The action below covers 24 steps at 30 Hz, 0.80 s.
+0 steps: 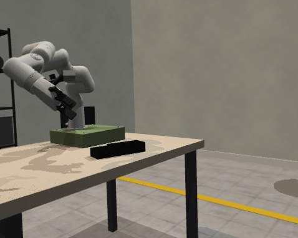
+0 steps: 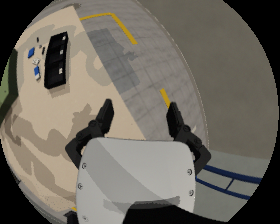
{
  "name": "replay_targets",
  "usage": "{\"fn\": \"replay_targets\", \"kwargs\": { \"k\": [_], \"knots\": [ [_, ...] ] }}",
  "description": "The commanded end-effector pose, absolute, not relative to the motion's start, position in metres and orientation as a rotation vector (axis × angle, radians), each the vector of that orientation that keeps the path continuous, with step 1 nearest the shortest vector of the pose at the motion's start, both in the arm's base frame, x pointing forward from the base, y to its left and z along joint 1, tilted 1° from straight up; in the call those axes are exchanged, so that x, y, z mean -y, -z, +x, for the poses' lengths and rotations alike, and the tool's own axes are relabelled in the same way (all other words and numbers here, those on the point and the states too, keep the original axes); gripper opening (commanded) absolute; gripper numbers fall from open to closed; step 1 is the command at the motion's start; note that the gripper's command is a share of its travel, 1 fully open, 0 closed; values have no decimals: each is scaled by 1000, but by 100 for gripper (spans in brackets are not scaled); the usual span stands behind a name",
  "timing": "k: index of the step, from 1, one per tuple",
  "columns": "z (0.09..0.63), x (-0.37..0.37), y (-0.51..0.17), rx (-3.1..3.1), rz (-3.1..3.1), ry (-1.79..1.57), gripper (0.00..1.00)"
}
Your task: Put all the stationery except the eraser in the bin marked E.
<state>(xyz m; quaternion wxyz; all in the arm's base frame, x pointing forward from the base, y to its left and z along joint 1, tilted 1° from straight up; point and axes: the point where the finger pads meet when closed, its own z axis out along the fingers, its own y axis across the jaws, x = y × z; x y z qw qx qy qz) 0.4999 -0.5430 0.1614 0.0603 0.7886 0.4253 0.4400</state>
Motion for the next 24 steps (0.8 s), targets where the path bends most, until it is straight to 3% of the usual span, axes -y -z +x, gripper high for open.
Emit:
{"fn": "replay_targets", "kwargs": {
  "k": [1,2,3,24],
  "knots": [
    [500,544,-165,-1288,2380,-1330,100],
    [500,544,-165,-1288,2380,-1330,100],
    [500,544,-157,-1288,2381,-1330,7],
    [530,475,-160,-1242,2649,-1216,7]
  ]
}}
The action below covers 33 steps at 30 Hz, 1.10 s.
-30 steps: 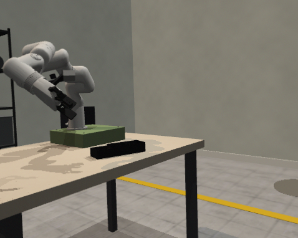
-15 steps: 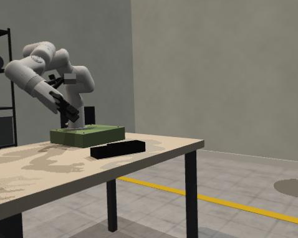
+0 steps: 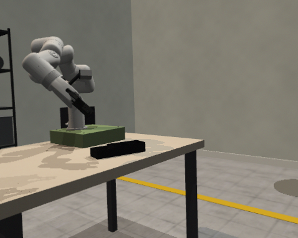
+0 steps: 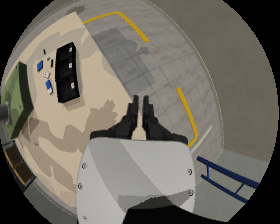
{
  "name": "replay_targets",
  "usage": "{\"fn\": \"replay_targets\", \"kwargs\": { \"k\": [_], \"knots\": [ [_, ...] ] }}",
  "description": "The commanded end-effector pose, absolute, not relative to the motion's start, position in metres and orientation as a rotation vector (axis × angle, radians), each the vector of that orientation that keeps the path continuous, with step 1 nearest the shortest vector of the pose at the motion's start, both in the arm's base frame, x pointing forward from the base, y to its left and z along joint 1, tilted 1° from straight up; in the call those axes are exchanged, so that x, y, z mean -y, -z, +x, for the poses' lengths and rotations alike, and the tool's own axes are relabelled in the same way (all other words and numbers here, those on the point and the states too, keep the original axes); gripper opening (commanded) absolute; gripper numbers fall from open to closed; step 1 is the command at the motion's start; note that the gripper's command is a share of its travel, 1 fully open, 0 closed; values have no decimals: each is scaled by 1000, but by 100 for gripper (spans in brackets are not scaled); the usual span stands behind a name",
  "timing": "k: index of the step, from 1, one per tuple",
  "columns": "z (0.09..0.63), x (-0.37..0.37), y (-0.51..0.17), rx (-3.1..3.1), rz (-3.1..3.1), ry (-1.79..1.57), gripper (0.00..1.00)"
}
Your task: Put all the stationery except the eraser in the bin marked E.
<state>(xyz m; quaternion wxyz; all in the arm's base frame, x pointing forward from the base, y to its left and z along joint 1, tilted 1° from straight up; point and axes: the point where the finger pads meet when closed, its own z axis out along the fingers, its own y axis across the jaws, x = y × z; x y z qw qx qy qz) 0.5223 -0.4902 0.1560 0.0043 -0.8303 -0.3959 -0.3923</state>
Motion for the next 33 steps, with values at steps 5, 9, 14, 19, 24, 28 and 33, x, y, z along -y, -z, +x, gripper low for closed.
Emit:
{"fn": "replay_targets", "kwargs": {
  "k": [5,9,14,19,24,28,33],
  "knots": [
    [536,453,-159,1163,-2617,1113,7],
    [540,430,-158,1106,-2632,1031,7],
    [542,413,-158,1049,-2649,951,7],
    [544,391,-158,992,-2668,873,7],
    [545,370,-158,936,-2688,797,7],
    [545,365,-158,936,-2688,797,7],
    [544,345,-158,879,-2711,723,7]
  ]
}}
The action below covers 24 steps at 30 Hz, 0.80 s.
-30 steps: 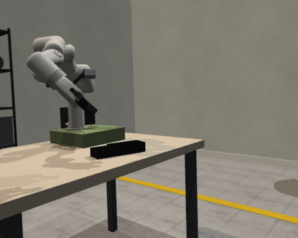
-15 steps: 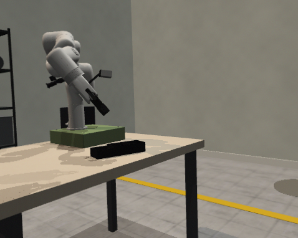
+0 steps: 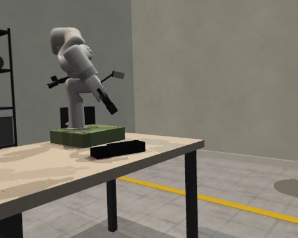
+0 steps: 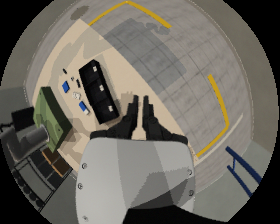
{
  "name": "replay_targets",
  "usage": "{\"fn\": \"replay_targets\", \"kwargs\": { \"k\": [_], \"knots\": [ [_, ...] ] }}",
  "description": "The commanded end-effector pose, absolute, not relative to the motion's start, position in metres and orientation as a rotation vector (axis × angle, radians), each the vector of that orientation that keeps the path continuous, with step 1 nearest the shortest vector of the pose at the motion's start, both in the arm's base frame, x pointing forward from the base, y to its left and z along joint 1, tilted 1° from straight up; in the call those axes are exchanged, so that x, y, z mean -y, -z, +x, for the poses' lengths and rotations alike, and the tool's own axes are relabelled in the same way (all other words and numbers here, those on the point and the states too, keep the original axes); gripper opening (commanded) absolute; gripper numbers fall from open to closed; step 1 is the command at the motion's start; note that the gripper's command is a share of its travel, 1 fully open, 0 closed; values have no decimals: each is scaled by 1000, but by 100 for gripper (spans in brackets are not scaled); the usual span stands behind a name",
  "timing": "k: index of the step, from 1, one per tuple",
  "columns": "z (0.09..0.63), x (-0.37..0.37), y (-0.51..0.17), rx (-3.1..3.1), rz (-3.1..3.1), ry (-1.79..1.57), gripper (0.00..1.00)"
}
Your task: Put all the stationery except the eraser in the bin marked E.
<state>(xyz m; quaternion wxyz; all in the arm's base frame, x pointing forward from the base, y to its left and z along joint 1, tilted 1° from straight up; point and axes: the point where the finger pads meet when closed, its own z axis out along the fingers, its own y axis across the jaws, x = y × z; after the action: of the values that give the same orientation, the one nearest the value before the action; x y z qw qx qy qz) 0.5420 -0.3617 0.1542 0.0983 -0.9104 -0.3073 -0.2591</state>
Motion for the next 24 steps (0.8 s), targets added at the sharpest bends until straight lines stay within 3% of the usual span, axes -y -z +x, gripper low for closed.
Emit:
{"fn": "replay_targets", "kwargs": {
  "k": [1,24],
  "knots": [
    [544,345,-158,879,-2711,723,7],
    [525,261,-160,600,-2833,409,7]
  ]
}}
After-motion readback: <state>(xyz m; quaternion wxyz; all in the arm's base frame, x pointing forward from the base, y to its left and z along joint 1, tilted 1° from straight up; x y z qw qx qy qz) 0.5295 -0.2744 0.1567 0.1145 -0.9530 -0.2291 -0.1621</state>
